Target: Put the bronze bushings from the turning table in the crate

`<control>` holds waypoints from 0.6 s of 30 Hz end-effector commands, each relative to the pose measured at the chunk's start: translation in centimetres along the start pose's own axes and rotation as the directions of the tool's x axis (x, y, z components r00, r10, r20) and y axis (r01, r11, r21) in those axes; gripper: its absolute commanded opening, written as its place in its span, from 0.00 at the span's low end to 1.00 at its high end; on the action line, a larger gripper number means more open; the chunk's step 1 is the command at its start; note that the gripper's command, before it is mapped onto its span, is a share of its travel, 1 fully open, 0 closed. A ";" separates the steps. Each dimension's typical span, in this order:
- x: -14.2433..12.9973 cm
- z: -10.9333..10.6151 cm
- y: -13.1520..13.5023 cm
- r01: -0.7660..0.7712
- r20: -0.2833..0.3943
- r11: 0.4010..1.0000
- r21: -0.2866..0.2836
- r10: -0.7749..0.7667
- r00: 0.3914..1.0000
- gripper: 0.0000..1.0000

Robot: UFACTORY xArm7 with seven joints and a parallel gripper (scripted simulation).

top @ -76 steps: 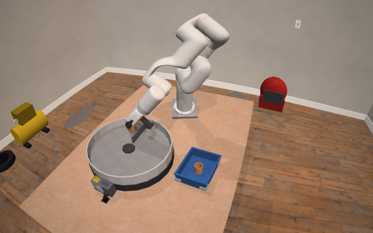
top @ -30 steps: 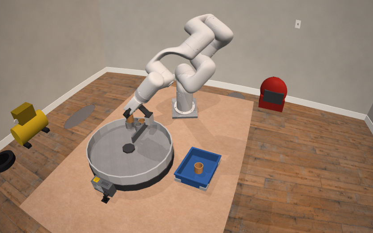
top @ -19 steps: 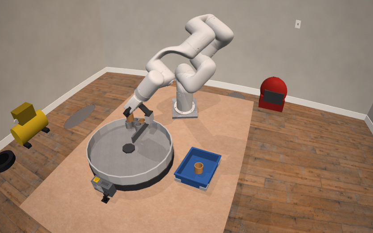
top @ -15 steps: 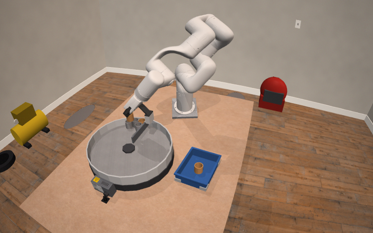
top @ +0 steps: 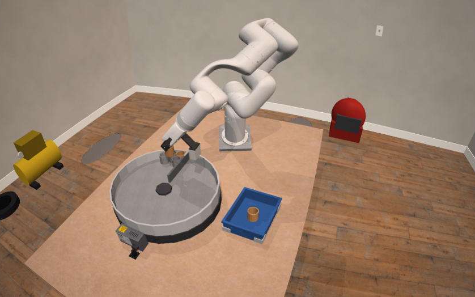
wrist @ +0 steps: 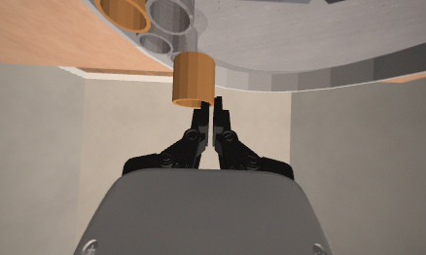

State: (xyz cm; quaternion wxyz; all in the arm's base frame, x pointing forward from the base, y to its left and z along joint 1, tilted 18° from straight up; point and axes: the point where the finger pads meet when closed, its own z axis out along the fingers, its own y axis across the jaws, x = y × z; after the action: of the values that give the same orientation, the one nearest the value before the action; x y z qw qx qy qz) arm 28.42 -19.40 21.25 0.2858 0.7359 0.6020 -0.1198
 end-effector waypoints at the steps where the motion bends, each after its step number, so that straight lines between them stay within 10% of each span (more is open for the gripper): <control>1: 2.0 -1.9 0.4 -0.001 0.001 1.000 -0.002 0.001 1.000 0.00; 18: 11.7 -10.0 1.9 -0.001 0.001 1.000 -0.002 0.001 1.000 0.00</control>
State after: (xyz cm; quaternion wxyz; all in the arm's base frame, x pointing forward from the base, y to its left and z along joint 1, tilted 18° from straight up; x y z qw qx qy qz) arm 30.99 -7.73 23.00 0.2877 0.7339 0.6041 -0.1169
